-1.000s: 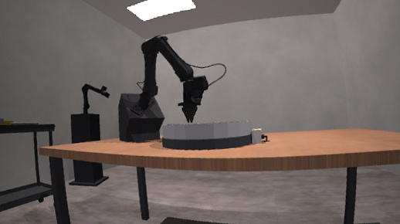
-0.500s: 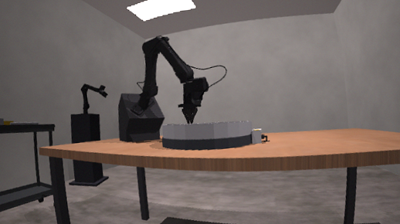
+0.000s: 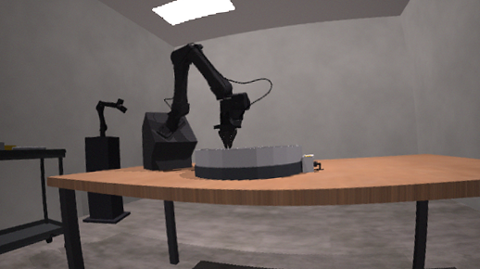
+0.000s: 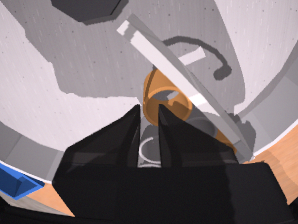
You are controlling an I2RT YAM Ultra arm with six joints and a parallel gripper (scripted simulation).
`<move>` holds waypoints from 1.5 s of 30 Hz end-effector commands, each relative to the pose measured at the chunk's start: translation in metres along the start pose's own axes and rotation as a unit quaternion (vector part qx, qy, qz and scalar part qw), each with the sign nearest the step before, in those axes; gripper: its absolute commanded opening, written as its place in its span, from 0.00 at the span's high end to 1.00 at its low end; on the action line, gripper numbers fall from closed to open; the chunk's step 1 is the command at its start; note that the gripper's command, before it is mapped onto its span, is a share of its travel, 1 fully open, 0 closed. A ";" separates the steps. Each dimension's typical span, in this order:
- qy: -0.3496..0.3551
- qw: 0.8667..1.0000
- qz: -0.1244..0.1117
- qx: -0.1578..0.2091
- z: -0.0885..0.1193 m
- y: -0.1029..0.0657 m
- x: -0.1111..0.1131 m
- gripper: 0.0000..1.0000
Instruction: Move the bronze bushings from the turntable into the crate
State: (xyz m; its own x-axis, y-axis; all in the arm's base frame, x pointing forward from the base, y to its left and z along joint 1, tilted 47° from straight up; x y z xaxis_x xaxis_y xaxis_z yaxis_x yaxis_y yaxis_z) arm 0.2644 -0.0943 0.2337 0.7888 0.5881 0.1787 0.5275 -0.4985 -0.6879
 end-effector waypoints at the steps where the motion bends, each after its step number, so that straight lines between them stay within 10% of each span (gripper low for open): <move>1: 0.002 1.000 -0.018 -0.016 -0.004 -0.008 0.004 0.85; 45: 0.003 1.000 -0.013 -0.014 -0.002 -0.007 0.004 0.85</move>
State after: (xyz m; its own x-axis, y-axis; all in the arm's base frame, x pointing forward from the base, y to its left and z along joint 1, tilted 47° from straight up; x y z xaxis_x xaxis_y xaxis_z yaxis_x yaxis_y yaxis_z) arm 0.2645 -0.0943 0.2331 0.7885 0.5882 0.1795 0.5284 -0.4987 -0.6870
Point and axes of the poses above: the point where the finger pads meet when closed, its own y axis out along the fingers, its own x axis across the jaws, z = x × y, the point moved 9 cm from there along -y, back along the fingers, and after that the axes turned 3 degrees about y, right-handed, at the moved point
